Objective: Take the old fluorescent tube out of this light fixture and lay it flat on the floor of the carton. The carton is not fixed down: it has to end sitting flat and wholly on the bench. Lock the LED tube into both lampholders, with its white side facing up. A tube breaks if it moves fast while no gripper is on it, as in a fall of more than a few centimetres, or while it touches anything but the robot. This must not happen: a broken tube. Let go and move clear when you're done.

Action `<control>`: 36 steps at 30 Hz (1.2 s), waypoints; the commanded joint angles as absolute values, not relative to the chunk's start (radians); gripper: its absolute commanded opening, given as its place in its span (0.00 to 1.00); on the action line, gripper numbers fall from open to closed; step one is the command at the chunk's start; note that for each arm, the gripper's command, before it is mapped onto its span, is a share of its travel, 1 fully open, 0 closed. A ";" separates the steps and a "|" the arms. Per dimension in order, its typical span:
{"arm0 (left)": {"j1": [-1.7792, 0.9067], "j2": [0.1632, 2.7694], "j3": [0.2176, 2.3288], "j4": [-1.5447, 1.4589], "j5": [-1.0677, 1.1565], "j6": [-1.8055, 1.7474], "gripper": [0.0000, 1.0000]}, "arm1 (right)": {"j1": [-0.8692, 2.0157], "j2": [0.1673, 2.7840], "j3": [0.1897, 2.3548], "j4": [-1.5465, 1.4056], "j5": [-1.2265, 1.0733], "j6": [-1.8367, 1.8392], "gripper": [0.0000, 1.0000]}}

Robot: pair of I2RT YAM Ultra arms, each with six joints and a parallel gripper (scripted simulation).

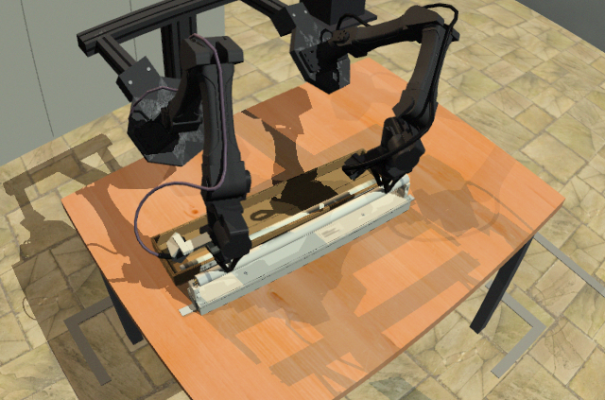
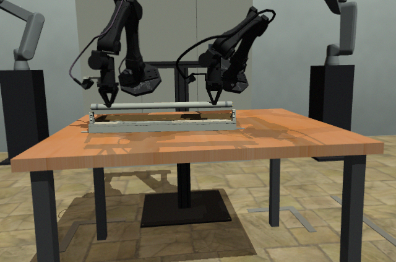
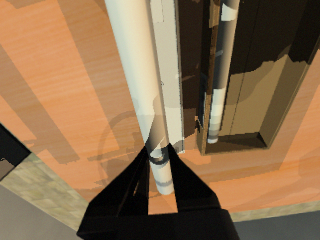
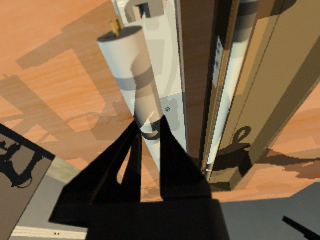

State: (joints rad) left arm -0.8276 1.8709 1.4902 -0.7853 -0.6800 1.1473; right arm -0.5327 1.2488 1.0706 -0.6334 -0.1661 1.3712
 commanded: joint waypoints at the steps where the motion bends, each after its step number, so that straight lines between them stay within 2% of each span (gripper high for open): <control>1: -0.861 1.832 1.524 -0.782 -0.674 1.155 0.11 | -0.550 1.212 1.103 -0.621 -0.158 1.380 0.11; 5: -0.859 1.860 1.458 -0.757 -0.671 1.161 0.11 | -0.551 1.259 1.066 -0.611 -0.153 1.376 0.11; 25: -0.850 1.886 1.514 -0.784 -0.668 1.160 0.11 | -0.531 1.243 1.059 -0.639 -0.165 1.375 0.11; 28: -0.852 1.840 1.451 -0.786 -0.668 1.143 0.11 | -0.530 1.213 1.049 -0.637 -0.170 1.377 0.11; 36: -0.854 1.834 1.452 -0.772 -0.668 1.160 0.11 | -0.535 1.211 1.037 -0.639 -0.161 1.380 0.11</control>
State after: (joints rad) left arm -0.8276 1.8629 1.4639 -0.7650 -0.6811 1.1500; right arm -0.5339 1.2411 1.0473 -0.6224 -0.1654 1.3720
